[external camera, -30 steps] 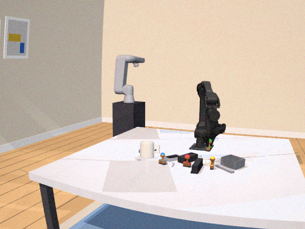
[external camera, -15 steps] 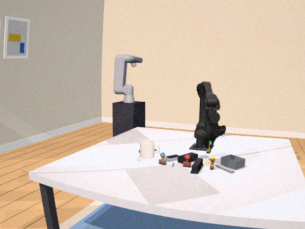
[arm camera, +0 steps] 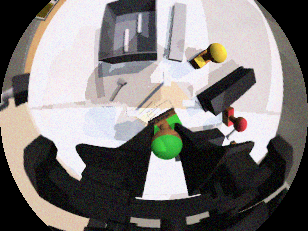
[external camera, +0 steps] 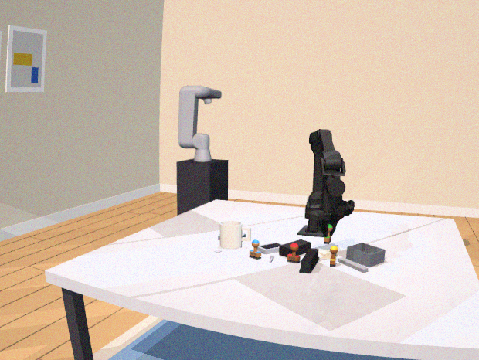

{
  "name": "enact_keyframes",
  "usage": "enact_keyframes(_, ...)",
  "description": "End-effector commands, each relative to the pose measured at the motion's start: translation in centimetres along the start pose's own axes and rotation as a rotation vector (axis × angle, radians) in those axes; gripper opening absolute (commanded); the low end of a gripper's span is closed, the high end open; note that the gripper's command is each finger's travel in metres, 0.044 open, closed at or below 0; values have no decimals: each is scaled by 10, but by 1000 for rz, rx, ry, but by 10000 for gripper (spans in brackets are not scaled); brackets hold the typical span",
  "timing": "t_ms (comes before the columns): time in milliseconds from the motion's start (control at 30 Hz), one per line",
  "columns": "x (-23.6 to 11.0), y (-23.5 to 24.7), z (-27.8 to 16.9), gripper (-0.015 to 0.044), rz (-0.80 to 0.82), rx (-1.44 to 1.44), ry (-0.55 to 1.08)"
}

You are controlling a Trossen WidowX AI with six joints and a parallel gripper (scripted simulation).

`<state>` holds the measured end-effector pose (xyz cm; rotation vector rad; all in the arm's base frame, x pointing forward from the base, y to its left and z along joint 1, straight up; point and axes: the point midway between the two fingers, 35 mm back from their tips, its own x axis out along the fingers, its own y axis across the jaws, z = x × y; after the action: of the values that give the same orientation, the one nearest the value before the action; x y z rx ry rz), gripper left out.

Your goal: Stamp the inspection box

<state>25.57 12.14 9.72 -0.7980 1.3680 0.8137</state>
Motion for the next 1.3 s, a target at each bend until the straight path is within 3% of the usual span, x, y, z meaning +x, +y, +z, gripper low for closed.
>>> enact_keyframes(0,4,1,-1,0,6,-6,3)
enact_keyframes(1267,29,2,-3,0,5,-5,-3)
